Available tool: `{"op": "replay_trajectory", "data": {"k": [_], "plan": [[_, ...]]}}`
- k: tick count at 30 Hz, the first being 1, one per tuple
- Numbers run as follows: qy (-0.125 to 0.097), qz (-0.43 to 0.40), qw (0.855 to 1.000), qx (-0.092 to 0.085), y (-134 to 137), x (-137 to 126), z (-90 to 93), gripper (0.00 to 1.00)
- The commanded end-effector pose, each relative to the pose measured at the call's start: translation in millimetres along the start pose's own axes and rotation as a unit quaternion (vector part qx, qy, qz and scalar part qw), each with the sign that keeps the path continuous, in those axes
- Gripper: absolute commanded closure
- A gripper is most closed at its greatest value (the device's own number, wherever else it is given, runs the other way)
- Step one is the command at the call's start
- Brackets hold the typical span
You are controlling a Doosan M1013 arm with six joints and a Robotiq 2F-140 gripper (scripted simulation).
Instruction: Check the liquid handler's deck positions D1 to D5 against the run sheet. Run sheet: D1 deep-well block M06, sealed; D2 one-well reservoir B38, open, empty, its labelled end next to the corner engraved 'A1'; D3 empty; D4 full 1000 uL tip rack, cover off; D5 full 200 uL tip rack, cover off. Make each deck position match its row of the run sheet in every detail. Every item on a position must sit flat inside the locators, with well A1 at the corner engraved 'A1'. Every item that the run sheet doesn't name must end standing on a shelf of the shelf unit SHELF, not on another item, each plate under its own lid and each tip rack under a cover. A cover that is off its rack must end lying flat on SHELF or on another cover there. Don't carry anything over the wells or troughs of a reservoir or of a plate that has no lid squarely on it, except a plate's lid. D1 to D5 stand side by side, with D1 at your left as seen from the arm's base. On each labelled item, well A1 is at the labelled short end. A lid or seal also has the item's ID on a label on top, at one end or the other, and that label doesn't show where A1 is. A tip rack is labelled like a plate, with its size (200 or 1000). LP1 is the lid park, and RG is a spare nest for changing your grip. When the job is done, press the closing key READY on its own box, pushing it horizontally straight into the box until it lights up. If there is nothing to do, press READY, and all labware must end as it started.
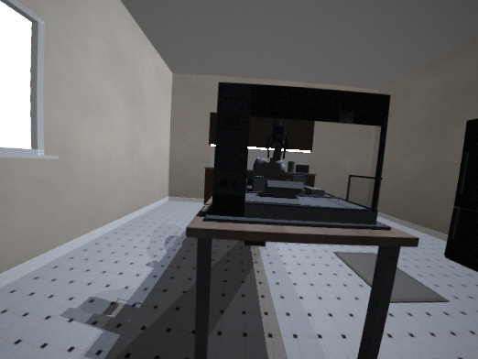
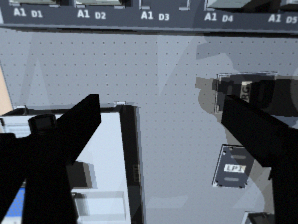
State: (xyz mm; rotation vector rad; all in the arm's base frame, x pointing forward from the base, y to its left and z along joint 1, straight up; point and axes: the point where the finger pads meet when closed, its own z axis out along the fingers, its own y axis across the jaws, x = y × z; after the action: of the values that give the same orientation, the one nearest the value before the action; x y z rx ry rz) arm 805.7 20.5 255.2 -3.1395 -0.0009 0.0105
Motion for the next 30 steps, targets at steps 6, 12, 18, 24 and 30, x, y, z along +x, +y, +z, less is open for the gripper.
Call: {"op": "replay_trajectory", "data": {"k": [6,12,18,24,30], "plan": [[-0.001,-0.004,1.000,-0.001,21,26,-1.4,0.21],[-0.001,0.014,1.000,-0.001,29,31,-1.5,0.21],[-0.001,0.010,1.000,-0.001,54,48,-1.5,0.21],[-0.001,0.010,1.000,-0.001,71,58,-1.5,0.21],[-0.001,0.010,1.000,-0.001,96,74,-1.5,0.21]]}}
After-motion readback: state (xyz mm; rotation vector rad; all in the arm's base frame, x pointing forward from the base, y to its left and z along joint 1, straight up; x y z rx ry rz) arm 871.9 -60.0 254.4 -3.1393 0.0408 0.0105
